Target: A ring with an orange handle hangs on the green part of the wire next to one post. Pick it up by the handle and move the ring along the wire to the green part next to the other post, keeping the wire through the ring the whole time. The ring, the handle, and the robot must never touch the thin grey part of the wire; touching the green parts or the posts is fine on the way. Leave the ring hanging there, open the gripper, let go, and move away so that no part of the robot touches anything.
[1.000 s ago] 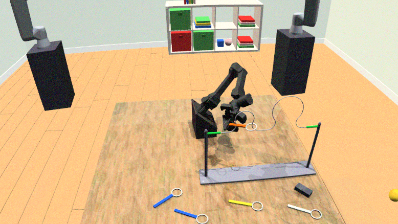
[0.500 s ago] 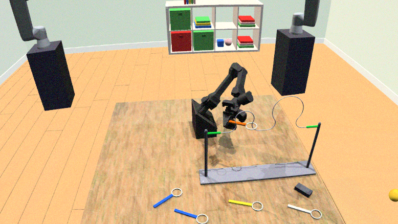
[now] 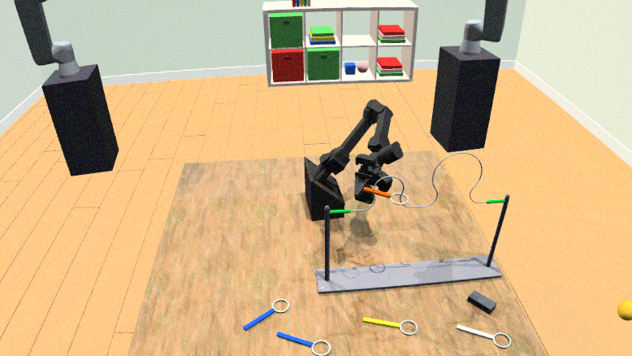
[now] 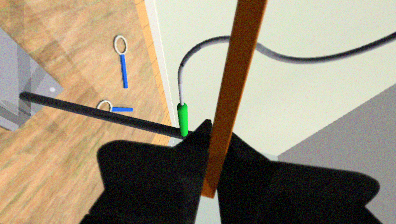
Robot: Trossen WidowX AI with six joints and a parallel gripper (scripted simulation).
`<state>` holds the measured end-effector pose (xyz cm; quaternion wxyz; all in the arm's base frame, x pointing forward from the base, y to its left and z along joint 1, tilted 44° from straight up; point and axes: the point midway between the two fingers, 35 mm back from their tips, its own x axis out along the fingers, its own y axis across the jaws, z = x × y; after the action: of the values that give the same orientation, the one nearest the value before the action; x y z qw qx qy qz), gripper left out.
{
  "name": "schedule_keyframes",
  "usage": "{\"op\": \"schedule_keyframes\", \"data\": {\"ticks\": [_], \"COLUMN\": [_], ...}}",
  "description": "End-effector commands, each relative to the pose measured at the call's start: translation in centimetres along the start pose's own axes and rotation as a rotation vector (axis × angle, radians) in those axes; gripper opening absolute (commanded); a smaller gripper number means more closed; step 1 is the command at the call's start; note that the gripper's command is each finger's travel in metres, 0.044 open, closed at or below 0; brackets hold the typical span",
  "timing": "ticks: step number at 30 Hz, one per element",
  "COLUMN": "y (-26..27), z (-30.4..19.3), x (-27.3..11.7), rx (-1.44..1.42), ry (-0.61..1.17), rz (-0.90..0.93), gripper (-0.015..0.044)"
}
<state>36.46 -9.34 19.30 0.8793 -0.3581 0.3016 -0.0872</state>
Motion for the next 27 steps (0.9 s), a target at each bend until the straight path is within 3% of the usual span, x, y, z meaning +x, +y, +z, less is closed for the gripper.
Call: {"op": "schedule_keyframes", "data": {"ticks": [1, 27], "y": [-1.0, -3.2], "z": [0.2, 0.5], "x": [-0.3, -0.7], "rx": [-0.02, -0.113], "ry": [0.0, 0.012], "rz": [-0.03, -0.082], "gripper": [-0.015, -0.015]}}
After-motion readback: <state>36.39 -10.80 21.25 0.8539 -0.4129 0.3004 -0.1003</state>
